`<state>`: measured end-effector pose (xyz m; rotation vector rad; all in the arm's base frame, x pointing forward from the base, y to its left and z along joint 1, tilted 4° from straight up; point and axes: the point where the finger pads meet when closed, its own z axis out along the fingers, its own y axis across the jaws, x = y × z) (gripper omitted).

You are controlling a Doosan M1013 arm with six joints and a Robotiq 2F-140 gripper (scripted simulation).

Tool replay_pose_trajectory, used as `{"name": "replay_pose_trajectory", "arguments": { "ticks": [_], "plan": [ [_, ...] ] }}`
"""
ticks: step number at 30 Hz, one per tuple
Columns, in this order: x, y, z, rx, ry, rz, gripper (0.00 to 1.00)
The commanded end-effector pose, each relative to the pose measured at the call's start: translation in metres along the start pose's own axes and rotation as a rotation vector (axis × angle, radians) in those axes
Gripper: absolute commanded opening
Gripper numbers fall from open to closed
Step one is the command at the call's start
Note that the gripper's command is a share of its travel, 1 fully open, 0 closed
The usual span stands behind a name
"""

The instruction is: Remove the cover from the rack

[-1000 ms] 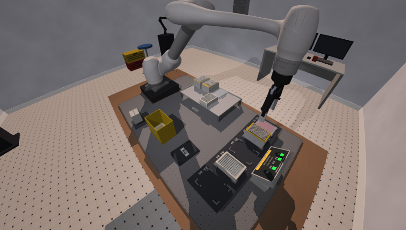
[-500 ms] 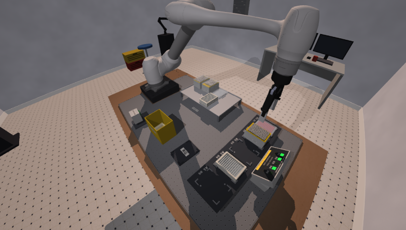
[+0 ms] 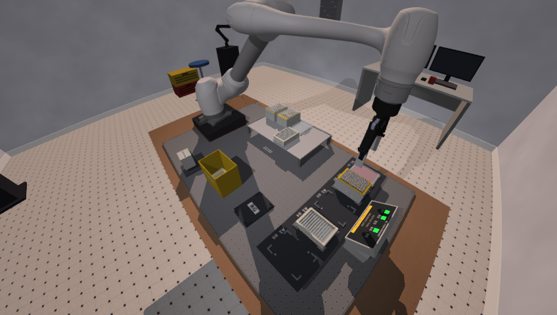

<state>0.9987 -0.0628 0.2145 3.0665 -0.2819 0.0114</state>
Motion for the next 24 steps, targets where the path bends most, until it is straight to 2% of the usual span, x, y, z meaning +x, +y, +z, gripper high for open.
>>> {"name": "replay_pose_trajectory", "arguments": {
  "ticks": [1, 12, 24],
  "plan": [
    [0.000, -0.002, 0.000, -0.002, -0.005, 0.004, 0.77],
    [0.000, -0.002, 0.000, -0.002, -0.005, 0.004, 0.77],
    [-0.001, -0.002, 0.040, -0.002, -0.005, 0.004, 0.77]
  ]
}}
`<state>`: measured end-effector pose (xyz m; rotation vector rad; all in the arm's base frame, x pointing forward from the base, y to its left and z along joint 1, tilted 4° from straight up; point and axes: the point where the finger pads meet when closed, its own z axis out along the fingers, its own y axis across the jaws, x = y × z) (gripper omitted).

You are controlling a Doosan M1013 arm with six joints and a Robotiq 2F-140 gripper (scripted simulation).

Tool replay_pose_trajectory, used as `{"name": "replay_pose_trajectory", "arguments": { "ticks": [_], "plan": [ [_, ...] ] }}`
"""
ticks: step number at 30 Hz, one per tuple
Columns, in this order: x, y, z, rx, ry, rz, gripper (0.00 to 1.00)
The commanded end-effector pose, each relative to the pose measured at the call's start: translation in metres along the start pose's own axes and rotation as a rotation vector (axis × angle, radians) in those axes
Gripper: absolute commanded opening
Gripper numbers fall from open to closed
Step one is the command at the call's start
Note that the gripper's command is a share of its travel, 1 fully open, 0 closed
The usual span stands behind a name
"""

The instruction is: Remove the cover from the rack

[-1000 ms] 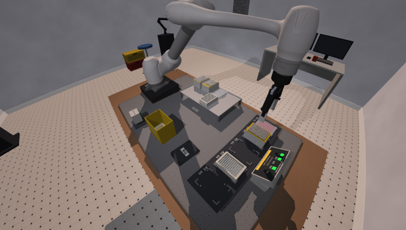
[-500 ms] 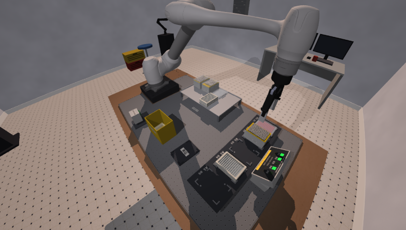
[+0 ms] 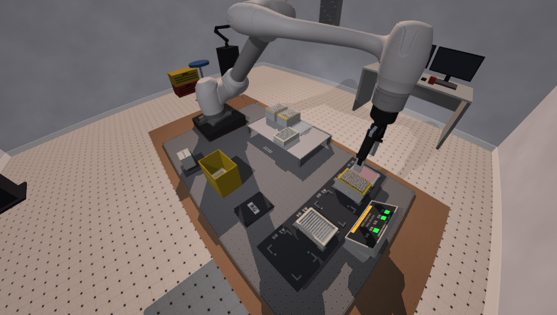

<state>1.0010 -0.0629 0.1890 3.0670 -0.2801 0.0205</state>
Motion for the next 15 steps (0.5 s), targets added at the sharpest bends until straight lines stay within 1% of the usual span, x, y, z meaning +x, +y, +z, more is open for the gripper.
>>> {"name": "replay_pose_trajectory", "arguments": {
  "ticks": [1, 2, 4, 15],
  "plan": [
    [-0.003, 0.000, 0.018, -0.003, -0.011, 0.005, 0.77],
    [-0.003, 0.000, 0.021, -0.003, -0.011, 0.005, 0.77],
    [-0.003, 0.000, 0.021, -0.003, -0.011, 0.005, 0.77],
    [-0.003, 0.000, 0.058, -0.003, -0.011, 0.005, 0.77]
  ]
}}
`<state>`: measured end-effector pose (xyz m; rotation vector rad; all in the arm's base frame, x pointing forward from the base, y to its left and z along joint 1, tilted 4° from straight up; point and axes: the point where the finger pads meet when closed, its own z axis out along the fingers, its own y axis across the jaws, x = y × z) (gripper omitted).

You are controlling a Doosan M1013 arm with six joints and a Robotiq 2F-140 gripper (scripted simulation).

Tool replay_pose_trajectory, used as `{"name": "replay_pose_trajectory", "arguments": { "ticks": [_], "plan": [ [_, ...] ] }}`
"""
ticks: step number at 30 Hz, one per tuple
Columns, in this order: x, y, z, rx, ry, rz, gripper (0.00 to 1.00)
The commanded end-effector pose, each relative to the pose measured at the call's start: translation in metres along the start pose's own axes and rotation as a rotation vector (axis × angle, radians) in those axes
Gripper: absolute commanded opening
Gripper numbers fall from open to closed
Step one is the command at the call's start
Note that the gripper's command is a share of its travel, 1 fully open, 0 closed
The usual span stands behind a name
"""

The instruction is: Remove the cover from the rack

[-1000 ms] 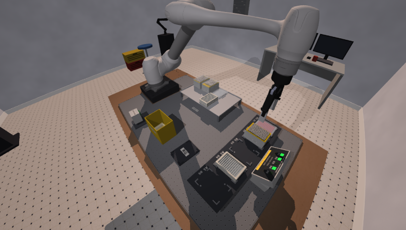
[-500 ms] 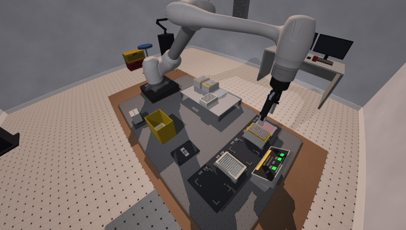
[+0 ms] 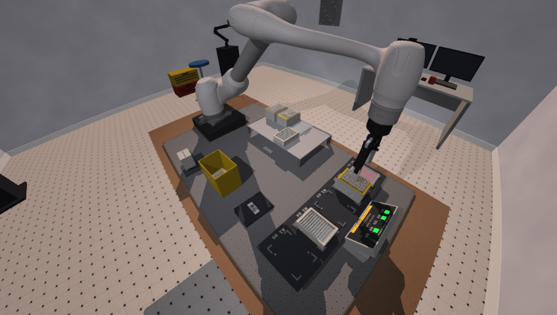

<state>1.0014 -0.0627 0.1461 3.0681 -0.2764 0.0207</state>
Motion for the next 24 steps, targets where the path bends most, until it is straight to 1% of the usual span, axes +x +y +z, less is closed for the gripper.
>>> {"name": "replay_pose_trajectory", "arguments": {
  "ticks": [1, 2, 24],
  "plan": [
    [-0.0026, 0.0027, 0.0182, -0.003, -0.011, 0.007, 0.77],
    [-0.0026, 0.0028, 0.0205, -0.003, -0.011, 0.007, 0.77],
    [-0.0026, 0.0028, 0.0205, -0.003, -0.011, 0.007, 0.77]
  ]
}}
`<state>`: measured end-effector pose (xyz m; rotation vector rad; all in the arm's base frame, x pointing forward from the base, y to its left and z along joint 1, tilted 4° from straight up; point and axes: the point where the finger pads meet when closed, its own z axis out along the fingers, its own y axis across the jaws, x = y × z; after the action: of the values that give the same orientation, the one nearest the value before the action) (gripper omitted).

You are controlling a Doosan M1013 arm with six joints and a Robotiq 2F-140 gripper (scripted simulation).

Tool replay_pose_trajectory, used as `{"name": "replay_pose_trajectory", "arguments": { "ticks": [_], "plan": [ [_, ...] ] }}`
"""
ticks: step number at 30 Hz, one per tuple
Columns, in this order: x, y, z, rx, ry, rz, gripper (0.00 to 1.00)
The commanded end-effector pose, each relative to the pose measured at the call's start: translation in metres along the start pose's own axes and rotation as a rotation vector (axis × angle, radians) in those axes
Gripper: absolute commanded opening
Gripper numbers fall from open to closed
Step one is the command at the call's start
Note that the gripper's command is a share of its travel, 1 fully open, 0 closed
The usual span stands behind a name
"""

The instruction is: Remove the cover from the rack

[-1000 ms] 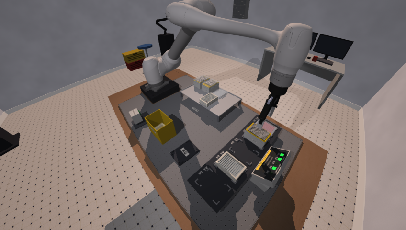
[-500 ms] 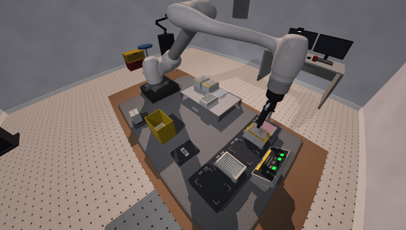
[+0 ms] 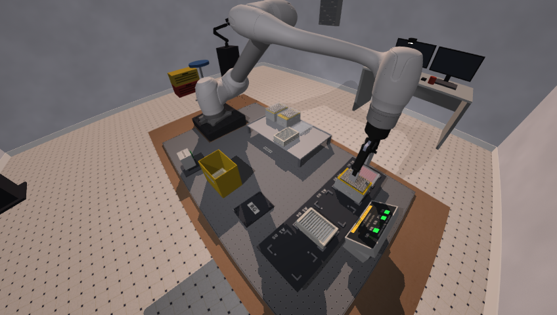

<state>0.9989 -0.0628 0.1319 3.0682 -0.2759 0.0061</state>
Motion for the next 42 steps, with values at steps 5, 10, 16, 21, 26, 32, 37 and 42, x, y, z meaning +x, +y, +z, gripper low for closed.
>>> {"name": "replay_pose_trajectory", "arguments": {
  "ticks": [5, 10, 16, 21, 26, 32, 37, 42],
  "plan": [
    [0.000, 0.003, 0.006, -0.002, -0.001, 0.008, 0.77],
    [0.000, 0.003, 0.006, -0.002, -0.001, 0.008, 0.77],
    [0.000, 0.003, 0.006, -0.002, -0.001, 0.008, 0.77],
    [0.000, 0.003, -0.007, -0.002, -0.001, 0.008, 0.77],
    [0.000, 0.003, -0.024, -0.002, -0.001, 0.008, 0.77],
    [0.000, 0.003, -0.040, -0.002, -0.001, 0.008, 0.77],
    [0.000, 0.003, -0.054, -0.002, -0.001, 0.008, 0.77],
    [0.000, 0.003, -0.070, -0.002, -0.001, 0.008, 0.77]
  ]
}}
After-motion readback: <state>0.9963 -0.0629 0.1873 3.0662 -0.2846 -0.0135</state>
